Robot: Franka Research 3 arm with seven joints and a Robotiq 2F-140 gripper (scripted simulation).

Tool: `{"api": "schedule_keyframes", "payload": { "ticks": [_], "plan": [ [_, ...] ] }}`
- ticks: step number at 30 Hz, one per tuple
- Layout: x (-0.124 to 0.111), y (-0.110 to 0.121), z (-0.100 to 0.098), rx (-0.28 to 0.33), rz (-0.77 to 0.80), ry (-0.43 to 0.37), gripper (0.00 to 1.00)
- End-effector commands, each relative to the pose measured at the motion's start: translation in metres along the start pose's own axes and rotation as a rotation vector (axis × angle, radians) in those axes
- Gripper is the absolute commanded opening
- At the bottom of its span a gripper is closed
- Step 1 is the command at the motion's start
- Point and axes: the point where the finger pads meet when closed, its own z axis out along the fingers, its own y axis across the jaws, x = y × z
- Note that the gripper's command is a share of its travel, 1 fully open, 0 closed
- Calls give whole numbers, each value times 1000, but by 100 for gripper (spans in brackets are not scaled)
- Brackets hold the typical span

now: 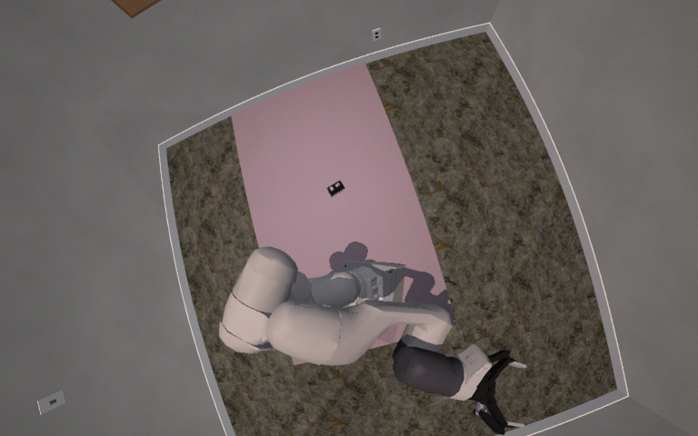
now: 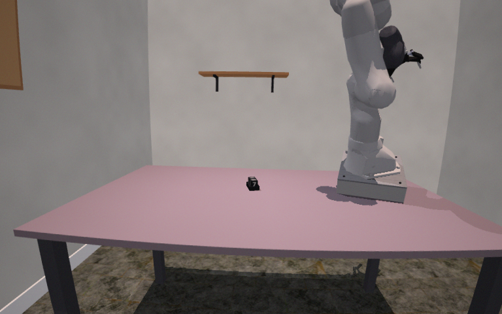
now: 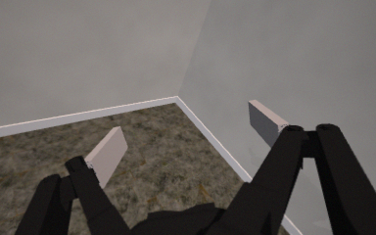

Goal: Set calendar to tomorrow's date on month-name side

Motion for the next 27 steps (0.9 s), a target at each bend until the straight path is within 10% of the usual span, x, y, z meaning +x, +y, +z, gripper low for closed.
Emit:
{"api": "schedule_keyframes", "payload": {
  "ticks": [1, 20, 27],
  "plan": [
    [0, 0, 0, 0, 0, 0, 100],
    [2, -3, -1, 3, 10, -4, 100],
    [27, -69, -23, 67, 195, -75, 100]
  ]
}}
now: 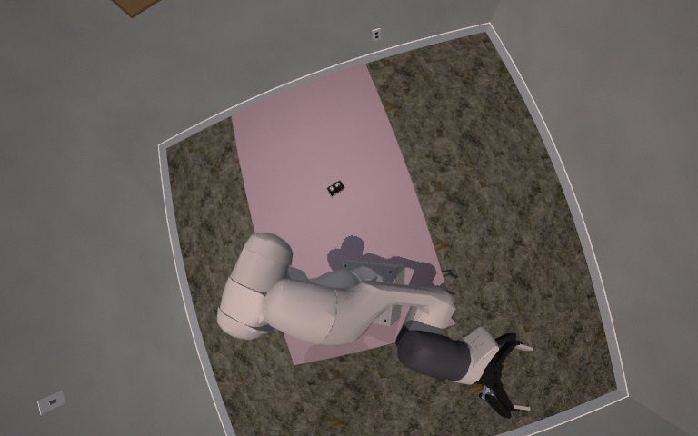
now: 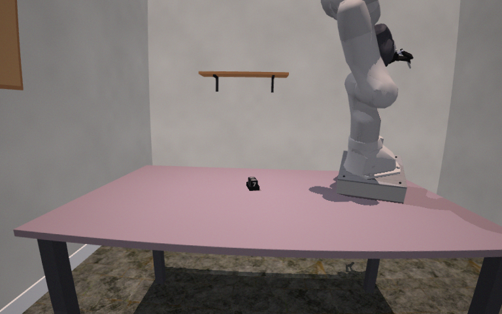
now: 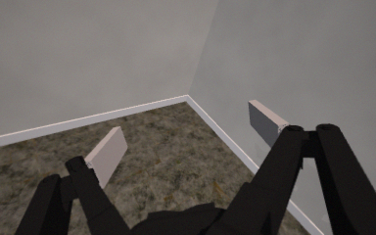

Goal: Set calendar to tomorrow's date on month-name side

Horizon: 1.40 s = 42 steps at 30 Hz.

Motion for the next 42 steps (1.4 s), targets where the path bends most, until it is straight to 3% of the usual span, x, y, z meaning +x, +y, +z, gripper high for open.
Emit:
{"api": "schedule_keyframes", "payload": {
  "ticks": [1, 10, 11, 20, 21, 42],
  "plan": [
    [0, -29, -8, 35, 156, -69, 100],
    [6, -54, -17, 56, 217, -94, 100],
    [10, -80, -28, 77, 281, -121, 100],
    [11, -82, -29, 79, 287, -123, 100],
    [14, -115, -44, 104, 362, -157, 100],
    [14, -115, -44, 104, 362, -157, 100]
  ]
}}
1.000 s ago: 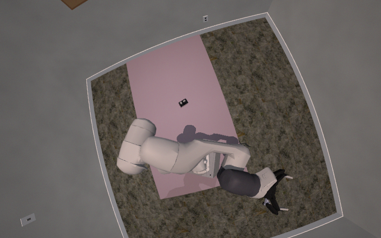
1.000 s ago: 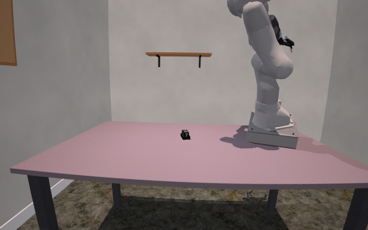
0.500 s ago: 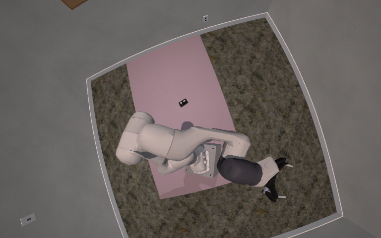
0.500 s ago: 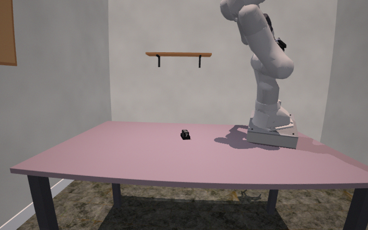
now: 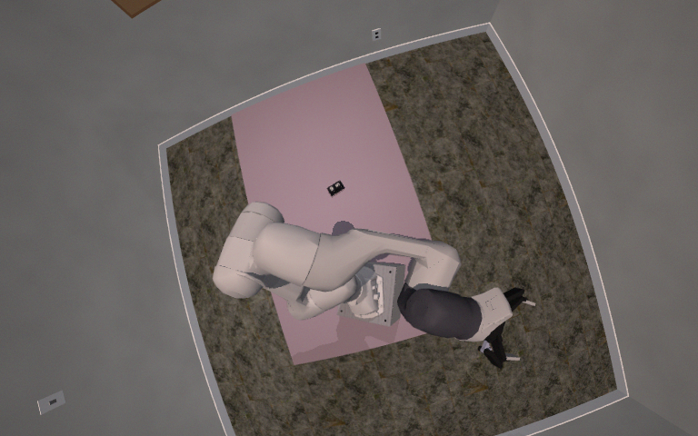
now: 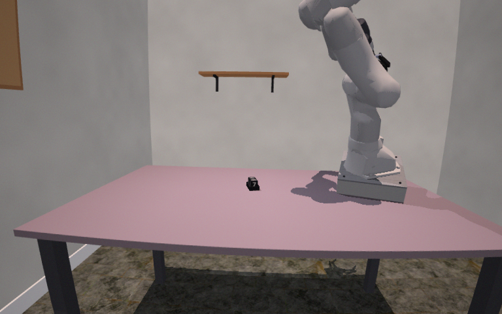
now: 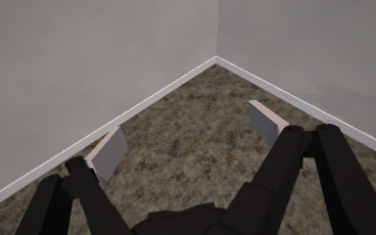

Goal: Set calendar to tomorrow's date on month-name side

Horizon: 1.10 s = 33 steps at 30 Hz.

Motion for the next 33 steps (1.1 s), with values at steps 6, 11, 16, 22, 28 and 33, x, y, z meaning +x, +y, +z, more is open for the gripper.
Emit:
{"api": "schedule_keyframes", "payload": {
  "ticks": [6, 11, 16, 22, 28, 33],
  "plan": [
    [-13, -37, -14, 27, 97, -43, 100],
    [-13, -37, -14, 27, 97, -43, 100],
    [-13, -37, -14, 27, 97, -43, 100],
    [-31, -77, -30, 55, 180, -91, 100],
    [-31, -77, -30, 55, 180, -91, 100],
    [-31, -77, -30, 55, 180, -91, 100]
  ]
}}
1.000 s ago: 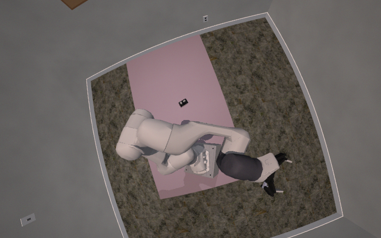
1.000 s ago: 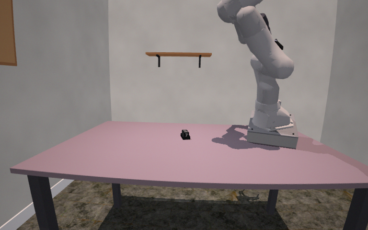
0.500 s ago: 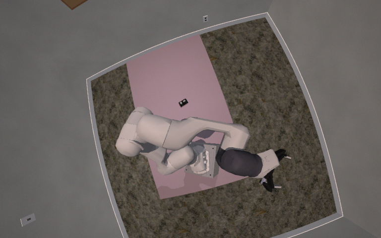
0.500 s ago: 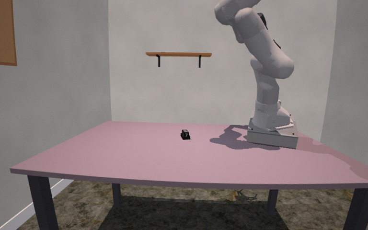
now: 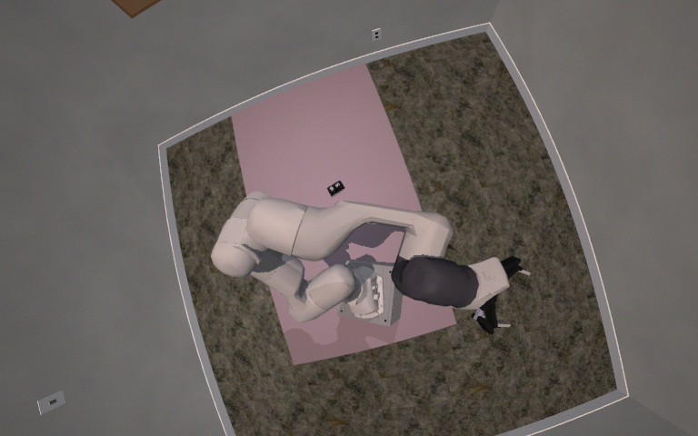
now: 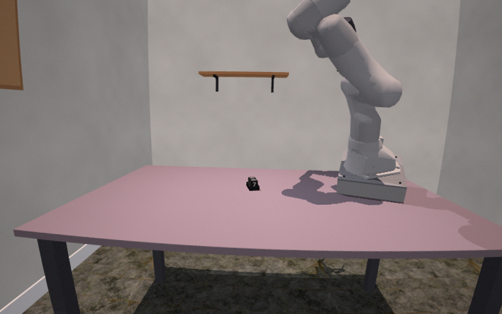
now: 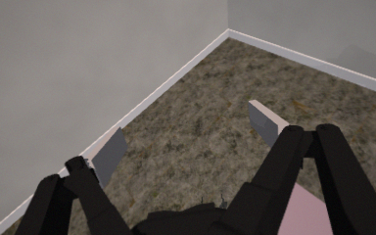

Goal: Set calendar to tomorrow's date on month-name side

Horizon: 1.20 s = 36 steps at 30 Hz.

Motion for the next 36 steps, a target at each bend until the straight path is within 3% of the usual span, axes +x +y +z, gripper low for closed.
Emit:
{"api": "schedule_keyframes", "payload": {
  "ticks": [1, 9, 10, 35, 36],
  "plan": [
    [-3, -1, 1, -1, 39, -13, 100],
    [-3, -1, 1, -1, 39, -13, 100],
    [-33, -39, -14, 25, 123, -67, 100],
    [-33, -39, -14, 25, 123, -67, 100],
    [-68, -78, -32, 48, 207, -128, 100]
  ]
}}
